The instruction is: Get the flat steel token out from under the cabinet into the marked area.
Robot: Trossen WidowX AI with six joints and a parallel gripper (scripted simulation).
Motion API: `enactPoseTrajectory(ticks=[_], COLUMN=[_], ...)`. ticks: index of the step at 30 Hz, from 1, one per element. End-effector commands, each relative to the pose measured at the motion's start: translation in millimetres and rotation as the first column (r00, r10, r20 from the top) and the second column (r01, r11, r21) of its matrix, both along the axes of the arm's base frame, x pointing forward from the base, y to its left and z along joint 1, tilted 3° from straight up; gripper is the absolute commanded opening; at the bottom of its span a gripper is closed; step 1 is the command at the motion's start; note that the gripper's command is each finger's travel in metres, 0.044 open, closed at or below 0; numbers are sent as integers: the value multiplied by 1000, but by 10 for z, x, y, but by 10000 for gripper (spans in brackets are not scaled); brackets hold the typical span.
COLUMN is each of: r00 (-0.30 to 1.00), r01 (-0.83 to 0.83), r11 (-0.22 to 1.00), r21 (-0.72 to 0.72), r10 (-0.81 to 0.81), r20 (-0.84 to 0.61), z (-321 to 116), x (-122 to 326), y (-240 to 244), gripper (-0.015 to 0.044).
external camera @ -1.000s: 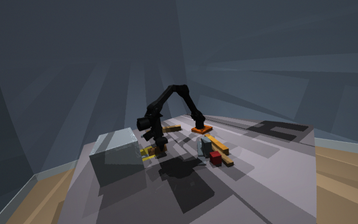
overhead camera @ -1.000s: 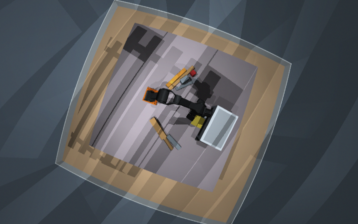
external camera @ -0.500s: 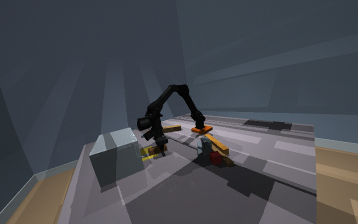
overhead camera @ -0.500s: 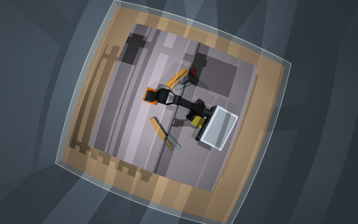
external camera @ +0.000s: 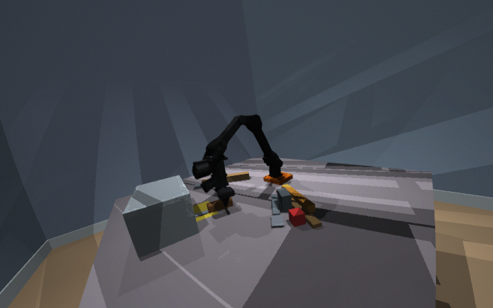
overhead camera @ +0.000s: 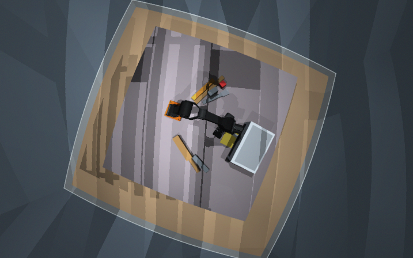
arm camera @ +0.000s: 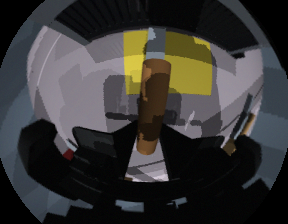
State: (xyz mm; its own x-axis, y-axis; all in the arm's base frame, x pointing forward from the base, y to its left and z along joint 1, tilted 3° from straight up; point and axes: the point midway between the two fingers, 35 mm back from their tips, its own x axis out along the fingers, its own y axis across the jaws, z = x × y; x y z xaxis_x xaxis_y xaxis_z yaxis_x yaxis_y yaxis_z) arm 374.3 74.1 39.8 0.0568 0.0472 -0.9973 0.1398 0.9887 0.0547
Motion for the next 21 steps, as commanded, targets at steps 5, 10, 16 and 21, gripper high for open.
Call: enactPoseTrajectory(ticks=[5, 10, 16, 21], r00=[1000, 1000, 1000, 1000], r01=[3, 3, 3, 3], r11=[1000, 1000, 1000, 1000], r21=[-3, -3, -3, -3], r10=[-3, -3, -3, -3], r20=[-2, -3, -3, -3], z=[-14, -17, -20, -23], x=[-93, -143, -204, -255], y=[13, 22, 33, 42], gripper=[0, 0, 0, 0])
